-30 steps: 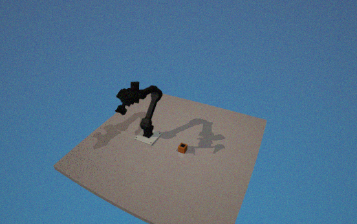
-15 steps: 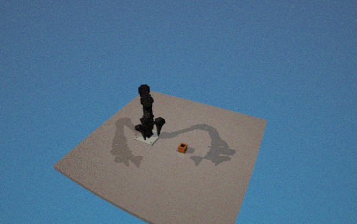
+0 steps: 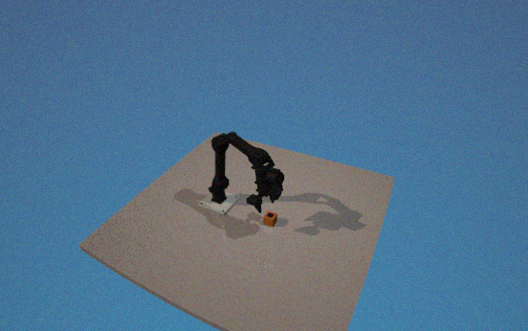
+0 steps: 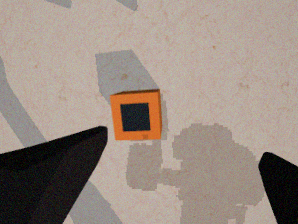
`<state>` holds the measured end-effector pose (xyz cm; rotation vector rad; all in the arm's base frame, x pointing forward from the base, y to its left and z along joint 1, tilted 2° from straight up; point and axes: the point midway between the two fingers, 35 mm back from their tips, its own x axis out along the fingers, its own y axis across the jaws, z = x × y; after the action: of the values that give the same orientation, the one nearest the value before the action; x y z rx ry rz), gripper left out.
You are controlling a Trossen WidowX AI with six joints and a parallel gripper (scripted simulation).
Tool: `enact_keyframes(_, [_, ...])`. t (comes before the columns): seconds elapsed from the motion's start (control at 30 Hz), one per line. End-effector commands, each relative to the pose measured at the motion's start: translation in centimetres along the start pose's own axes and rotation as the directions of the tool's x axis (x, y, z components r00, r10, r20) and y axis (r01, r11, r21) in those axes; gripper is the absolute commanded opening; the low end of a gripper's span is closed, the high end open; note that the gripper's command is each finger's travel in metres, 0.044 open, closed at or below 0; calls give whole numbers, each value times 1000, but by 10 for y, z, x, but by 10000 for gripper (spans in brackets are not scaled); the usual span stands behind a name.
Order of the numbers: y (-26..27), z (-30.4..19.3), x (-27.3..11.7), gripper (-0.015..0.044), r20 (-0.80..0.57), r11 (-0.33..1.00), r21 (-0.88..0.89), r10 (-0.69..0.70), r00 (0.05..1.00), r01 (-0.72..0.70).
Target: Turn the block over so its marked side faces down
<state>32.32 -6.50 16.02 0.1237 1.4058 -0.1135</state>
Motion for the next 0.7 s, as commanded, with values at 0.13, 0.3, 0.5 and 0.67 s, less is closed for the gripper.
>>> enact_keyframes(0.13, [40, -9, 14, 440, -151, 978, -202, 13, 988, -44])
enact_keyframes(0.3, [41, -12, 41, 440, -151, 978, -202, 13, 989, -44])
enact_keyframes(0.5, [41, -14, 49, 440, -151, 978, -202, 13, 989, -44])
enact_keyframes(0.67, [42, -15, 63, 440, -151, 978, -202, 13, 989, -44])
